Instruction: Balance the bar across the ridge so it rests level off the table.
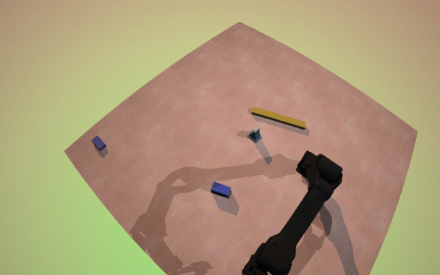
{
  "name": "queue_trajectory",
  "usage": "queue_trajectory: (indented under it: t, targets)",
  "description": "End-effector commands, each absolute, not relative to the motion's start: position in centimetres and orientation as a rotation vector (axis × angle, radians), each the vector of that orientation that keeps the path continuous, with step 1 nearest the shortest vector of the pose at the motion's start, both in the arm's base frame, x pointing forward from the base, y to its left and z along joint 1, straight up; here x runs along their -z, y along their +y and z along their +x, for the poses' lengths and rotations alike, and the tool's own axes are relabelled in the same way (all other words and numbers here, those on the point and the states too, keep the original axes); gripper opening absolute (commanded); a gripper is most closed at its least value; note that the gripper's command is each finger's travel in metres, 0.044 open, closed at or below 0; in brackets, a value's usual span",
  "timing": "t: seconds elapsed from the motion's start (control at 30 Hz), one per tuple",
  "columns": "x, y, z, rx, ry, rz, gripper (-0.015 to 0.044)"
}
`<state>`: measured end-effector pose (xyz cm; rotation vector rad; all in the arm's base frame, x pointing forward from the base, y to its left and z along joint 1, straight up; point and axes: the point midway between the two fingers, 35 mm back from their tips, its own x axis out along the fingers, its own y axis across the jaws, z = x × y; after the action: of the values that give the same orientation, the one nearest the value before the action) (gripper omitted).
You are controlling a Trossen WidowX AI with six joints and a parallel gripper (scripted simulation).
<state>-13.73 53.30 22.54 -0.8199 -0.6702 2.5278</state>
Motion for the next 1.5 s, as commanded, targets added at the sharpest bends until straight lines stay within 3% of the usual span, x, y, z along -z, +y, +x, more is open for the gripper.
queue_trajectory:
  t: [0.0,0.1,0.77,1.47]
  targets:
    - [-22.5,53.3,-13.6,-2.525,-0.667,-0.821,0.0374]
    - [-22.3,53.5,-11.6,-2.491,-0.62,-0.842,0.0315]
    - [-20.4,51.9,4.8,-2.184,-0.231,-0.961,0.0315]
    - [-18.3,44.5,20.0,-1.838,0.156,-0.995,0.0315]
